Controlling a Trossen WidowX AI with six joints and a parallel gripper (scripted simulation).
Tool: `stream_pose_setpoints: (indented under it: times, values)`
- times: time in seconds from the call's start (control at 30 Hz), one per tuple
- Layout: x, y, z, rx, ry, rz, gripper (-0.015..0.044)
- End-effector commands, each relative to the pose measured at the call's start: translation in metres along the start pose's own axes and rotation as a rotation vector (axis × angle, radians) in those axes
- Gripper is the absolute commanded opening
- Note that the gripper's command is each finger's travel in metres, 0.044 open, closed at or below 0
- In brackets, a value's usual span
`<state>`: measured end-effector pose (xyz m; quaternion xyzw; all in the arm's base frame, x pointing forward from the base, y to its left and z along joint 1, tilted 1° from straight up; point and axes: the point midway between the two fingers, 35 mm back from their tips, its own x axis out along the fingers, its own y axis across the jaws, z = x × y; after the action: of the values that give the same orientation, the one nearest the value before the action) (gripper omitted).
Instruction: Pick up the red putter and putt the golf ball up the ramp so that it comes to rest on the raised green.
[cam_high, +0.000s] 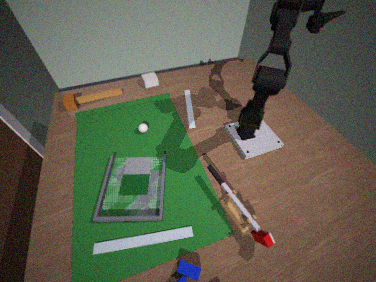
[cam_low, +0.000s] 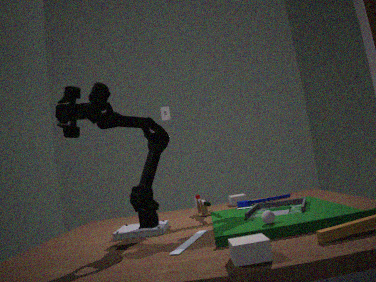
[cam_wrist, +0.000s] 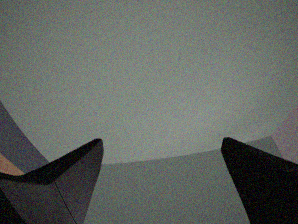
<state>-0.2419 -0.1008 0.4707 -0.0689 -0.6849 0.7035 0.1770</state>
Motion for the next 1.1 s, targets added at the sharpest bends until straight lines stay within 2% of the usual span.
stream_pose_setpoints:
  times: [0.0, 0.13, 0.37, 0.6, 0.83, 1.07]
  values:
    - [-0.001, 0.000, 0.002, -0.001, -0.009, 0.000, 0.0426]
    - [-0.025, 0.004, 0.043, -0.019, -0.201, -0.005, 0.0440]
    - [-0.095, 0.008, 0.109, 0.005, -0.604, -0.022, 0.0440]
    - [-0.197, 0.024, 0.154, -0.063, -1.019, -0.009, 0.0440]
    - [-0.313, 0.043, 0.158, -0.141, -1.431, 0.007, 0.0440]
    - [-0.426, 0.067, 0.118, -0.251, -1.830, 0.027, 0.0440]
